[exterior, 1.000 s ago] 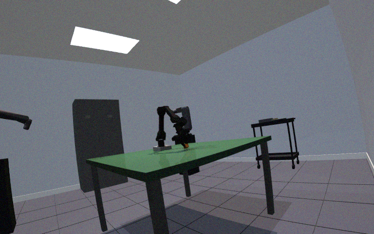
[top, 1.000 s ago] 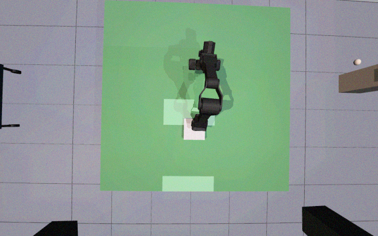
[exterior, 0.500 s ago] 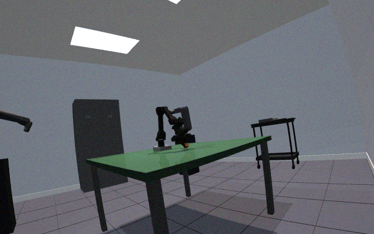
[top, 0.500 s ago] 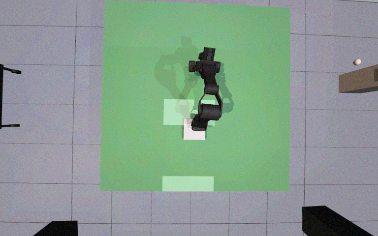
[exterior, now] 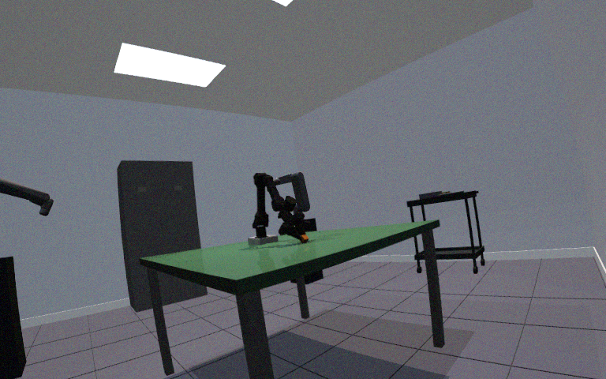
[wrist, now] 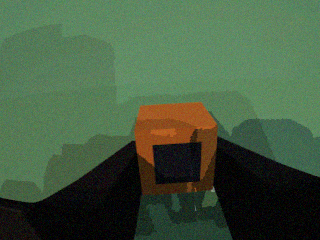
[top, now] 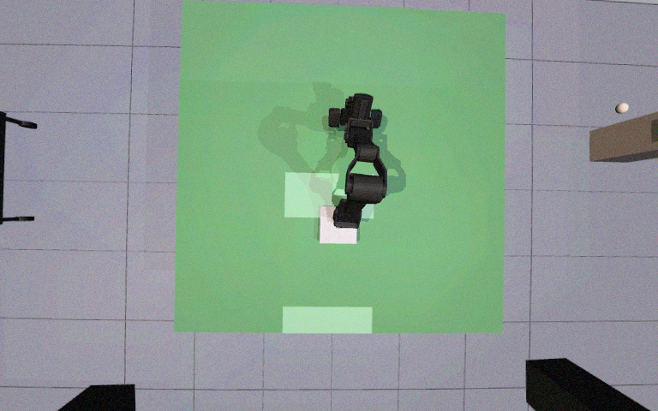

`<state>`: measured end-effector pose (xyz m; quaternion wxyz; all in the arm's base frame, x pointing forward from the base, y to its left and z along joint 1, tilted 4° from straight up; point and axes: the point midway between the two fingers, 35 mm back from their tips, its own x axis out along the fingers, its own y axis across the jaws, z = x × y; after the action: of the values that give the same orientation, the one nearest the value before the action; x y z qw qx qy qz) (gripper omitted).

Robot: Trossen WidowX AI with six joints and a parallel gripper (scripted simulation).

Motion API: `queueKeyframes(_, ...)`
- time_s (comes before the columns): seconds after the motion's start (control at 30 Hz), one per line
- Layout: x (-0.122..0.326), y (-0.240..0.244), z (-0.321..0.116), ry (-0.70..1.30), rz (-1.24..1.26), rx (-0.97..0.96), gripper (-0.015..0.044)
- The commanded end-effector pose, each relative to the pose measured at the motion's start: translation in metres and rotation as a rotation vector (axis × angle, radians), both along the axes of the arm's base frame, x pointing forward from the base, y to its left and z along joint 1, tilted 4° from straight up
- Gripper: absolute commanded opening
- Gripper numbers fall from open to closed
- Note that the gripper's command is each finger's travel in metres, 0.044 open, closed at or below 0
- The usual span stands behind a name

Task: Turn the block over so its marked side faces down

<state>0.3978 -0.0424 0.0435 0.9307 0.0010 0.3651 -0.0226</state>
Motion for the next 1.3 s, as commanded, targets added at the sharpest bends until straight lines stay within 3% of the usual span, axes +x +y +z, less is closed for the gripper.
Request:
queueKeyframes(0.0,0.001,0.001,-0.005,-0.066,0.001,0.005,0.0)
queueKeyframes(0.57,-0.013,0.002,-0.007,-0.313,0.007,-0.008,0.0)
queueKeyframes(1.23,-0.014,0.002,-0.005,-0.34,0.007,-0.009,0.0)
queueKeyframes(1.27,-0.014,0.002,-0.005,-0.34,0.007,-0.009,0.0026)
